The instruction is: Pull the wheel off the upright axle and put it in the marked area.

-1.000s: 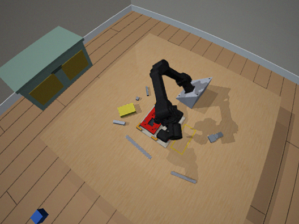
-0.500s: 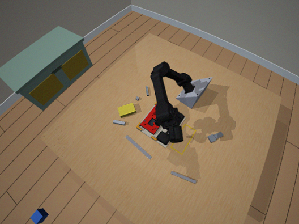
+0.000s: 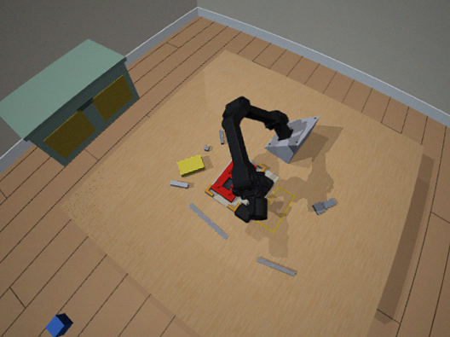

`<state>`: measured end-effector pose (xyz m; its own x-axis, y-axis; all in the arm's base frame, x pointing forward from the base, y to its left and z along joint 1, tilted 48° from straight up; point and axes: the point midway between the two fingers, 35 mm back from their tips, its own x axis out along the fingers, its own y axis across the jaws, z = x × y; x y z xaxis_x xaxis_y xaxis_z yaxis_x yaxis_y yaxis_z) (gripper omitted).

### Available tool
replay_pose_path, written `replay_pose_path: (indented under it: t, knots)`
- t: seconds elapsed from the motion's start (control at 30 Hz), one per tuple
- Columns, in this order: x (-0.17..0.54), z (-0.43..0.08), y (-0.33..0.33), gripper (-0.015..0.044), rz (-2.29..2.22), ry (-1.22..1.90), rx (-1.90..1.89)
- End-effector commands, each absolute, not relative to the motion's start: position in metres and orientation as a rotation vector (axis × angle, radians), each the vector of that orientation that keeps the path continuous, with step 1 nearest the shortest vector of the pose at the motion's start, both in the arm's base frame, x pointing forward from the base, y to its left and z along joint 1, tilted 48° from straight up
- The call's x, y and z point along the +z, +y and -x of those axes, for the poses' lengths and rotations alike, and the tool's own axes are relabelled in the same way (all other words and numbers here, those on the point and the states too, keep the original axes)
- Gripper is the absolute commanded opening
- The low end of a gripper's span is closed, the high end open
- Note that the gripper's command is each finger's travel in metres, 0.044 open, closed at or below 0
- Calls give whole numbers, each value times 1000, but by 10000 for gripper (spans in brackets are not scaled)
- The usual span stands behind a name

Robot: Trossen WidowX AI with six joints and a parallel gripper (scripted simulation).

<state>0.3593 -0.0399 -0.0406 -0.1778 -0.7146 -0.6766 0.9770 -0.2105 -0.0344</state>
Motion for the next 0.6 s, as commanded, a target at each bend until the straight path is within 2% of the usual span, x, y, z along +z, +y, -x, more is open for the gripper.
replay_pose_path:
  t: [0.0,0.13,0.27,0.53,0.57]
  knots:
    - [-47,-356,-47,300,-627,563,-1701]
    - [-47,-356,-47,300,-627,563,-1701]
    - [-45,-358,-44,195,-636,562,-1701]
    - [-45,-358,-44,142,-636,562,-1701]
    - [-45,-358,-44,115,-636,562,-1701]
